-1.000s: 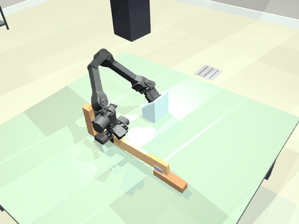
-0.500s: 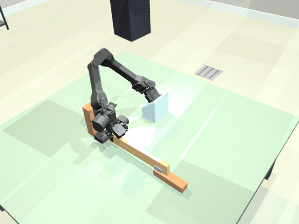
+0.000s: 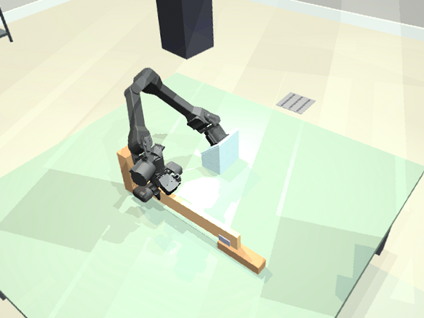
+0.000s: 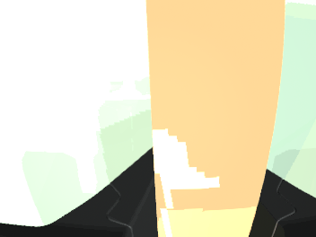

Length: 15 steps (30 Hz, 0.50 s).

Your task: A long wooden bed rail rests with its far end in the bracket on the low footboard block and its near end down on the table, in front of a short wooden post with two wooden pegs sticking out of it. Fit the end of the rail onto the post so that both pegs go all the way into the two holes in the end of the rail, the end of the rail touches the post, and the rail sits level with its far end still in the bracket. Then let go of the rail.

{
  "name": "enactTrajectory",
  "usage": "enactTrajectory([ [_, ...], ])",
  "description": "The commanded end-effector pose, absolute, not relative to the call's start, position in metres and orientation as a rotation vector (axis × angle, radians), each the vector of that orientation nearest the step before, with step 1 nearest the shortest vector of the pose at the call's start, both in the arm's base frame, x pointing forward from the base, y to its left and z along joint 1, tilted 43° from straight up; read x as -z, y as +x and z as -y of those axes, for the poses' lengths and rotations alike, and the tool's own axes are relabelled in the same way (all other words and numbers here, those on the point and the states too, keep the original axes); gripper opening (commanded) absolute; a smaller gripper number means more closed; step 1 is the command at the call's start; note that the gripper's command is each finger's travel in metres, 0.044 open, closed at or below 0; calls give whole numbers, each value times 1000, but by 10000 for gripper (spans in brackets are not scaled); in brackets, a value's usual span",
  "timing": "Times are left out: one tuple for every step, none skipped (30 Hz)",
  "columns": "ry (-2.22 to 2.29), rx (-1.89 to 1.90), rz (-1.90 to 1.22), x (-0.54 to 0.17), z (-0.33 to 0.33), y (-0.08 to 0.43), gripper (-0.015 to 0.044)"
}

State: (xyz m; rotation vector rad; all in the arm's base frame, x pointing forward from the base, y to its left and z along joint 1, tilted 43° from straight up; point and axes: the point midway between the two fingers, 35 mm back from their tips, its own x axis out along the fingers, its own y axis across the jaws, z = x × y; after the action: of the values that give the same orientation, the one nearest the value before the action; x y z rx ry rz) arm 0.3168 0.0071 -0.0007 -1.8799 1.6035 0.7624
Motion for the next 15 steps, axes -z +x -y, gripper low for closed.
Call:
enactTrajectory([
  [-1874, -773, -1581, -2, -15, 318, 0],
  [-1874, -773, -1581, -3, -15, 318, 0],
  [-1874, -773, -1581, -3, -15, 318, 0],
  [-1874, -773, -1581, -3, -16, 318, 0],
  [-1874, -773, -1581, -4, -16, 318, 0],
  [-1874, -773, -1581, -4, -16, 318, 0],
  [-1874, -773, -1581, -5, -17, 318, 0],
  [-1874, -773, -1581, -5, -17, 318, 0],
  [-1874, -773, -1581, -5, -17, 318, 0],
  [-1874, -773, -1581, -6, -18, 318, 0],
  [-1874, -773, -1581, -6, -18, 318, 0],
  [-1874, -773, -1581, -7, -18, 318, 0],
  [-1874, -773, -1581, -7, -19, 318, 0],
  [-1874, -773, -1581, -7, -18, 318, 0],
  [-1874, -773, -1581, -6, -18, 318, 0],
])
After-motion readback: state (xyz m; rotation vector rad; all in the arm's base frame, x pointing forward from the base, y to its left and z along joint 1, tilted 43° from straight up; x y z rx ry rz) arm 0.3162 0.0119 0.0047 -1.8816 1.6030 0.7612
